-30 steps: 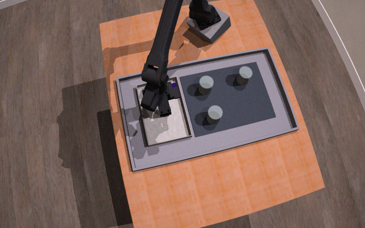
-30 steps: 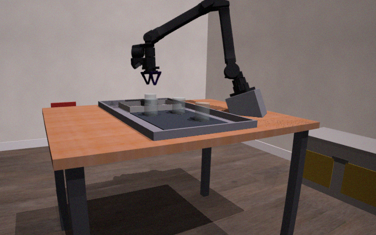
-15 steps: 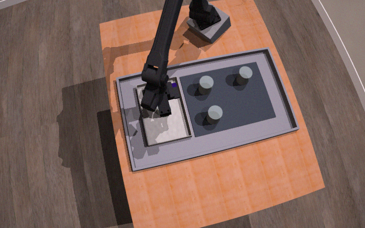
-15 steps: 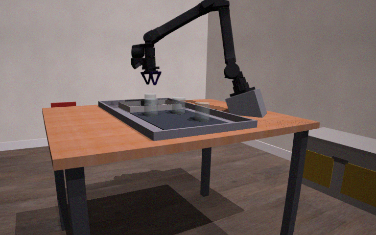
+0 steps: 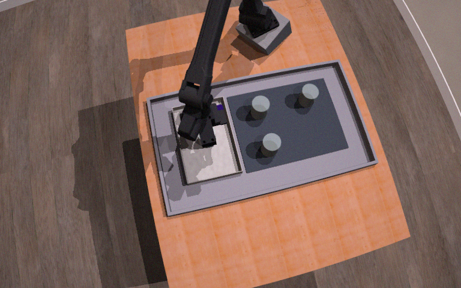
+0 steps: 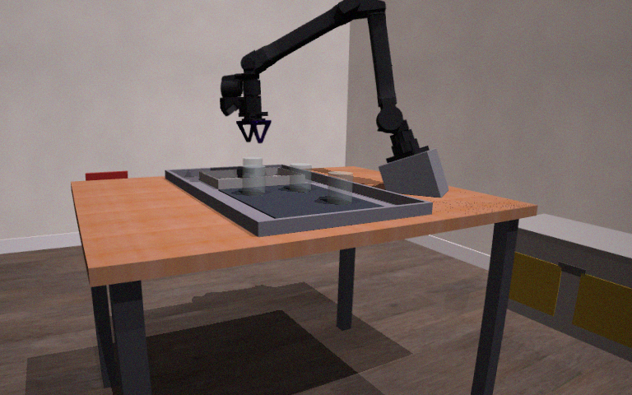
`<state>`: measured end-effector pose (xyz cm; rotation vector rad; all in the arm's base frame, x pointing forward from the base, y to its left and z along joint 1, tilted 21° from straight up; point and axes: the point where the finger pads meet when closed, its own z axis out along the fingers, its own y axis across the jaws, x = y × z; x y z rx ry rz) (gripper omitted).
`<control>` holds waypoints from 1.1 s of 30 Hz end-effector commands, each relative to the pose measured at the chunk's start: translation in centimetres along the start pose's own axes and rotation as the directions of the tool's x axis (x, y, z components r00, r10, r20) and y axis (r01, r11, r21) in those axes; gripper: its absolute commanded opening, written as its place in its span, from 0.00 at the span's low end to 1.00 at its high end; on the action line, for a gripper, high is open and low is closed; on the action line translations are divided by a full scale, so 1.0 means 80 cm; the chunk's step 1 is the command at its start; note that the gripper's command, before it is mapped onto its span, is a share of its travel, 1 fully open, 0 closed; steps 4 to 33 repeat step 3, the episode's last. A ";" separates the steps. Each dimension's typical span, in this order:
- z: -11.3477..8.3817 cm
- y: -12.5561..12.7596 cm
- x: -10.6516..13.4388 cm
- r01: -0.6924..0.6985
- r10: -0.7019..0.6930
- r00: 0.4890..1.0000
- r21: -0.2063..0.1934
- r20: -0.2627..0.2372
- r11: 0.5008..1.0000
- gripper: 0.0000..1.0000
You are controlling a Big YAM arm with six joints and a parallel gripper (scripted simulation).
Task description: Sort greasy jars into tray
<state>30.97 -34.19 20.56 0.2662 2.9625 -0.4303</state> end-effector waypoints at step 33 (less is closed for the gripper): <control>-0.028 -0.014 -0.022 -0.009 0.007 0.999 0.031 0.045 0.999 1.00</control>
